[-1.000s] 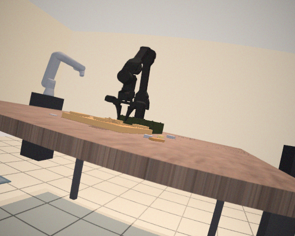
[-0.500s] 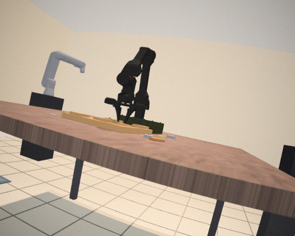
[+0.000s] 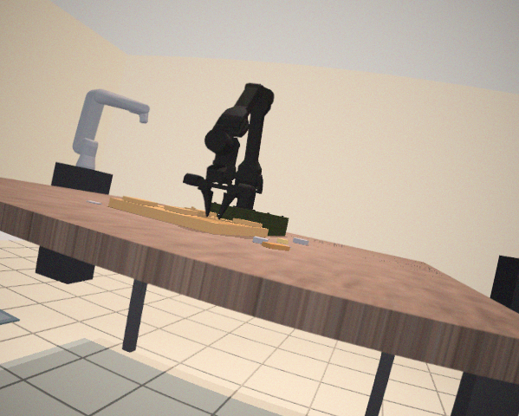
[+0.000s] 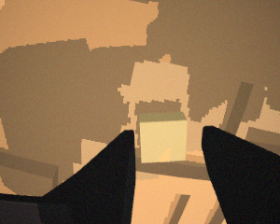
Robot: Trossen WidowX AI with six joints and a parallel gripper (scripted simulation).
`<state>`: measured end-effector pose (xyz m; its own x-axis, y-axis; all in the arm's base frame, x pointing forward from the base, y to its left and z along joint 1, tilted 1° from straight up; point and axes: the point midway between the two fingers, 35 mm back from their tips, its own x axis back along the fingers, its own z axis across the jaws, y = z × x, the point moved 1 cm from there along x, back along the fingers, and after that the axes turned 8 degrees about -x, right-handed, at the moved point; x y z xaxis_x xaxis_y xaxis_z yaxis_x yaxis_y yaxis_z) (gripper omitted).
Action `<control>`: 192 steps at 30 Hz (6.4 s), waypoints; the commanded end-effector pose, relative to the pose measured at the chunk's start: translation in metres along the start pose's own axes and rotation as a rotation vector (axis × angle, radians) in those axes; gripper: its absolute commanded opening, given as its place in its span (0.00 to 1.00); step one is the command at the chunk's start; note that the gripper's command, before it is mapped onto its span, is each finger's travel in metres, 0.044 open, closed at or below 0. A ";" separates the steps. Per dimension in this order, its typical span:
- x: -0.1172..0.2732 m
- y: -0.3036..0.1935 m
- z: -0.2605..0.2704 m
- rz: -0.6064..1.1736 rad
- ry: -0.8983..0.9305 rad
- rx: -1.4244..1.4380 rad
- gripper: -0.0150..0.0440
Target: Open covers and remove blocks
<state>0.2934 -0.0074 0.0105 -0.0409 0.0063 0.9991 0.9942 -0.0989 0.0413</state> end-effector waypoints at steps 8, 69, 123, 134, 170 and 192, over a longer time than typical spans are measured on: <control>-0.010 -0.003 -0.001 0.018 -0.008 0.006 0.50; 0.054 0.000 0.002 0.017 -0.008 0.006 0.39; 0.090 -0.011 0.139 0.018 0.004 0.006 0.39; 0.090 -0.027 0.179 0.020 0.007 0.006 0.39; 0.048 -0.038 0.210 0.021 0.009 0.006 0.39; 0.012 -0.040 0.209 0.021 0.009 0.006 0.39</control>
<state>0.2771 0.2071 0.0316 -0.0380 -0.0176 0.9991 0.9954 -0.0883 0.0363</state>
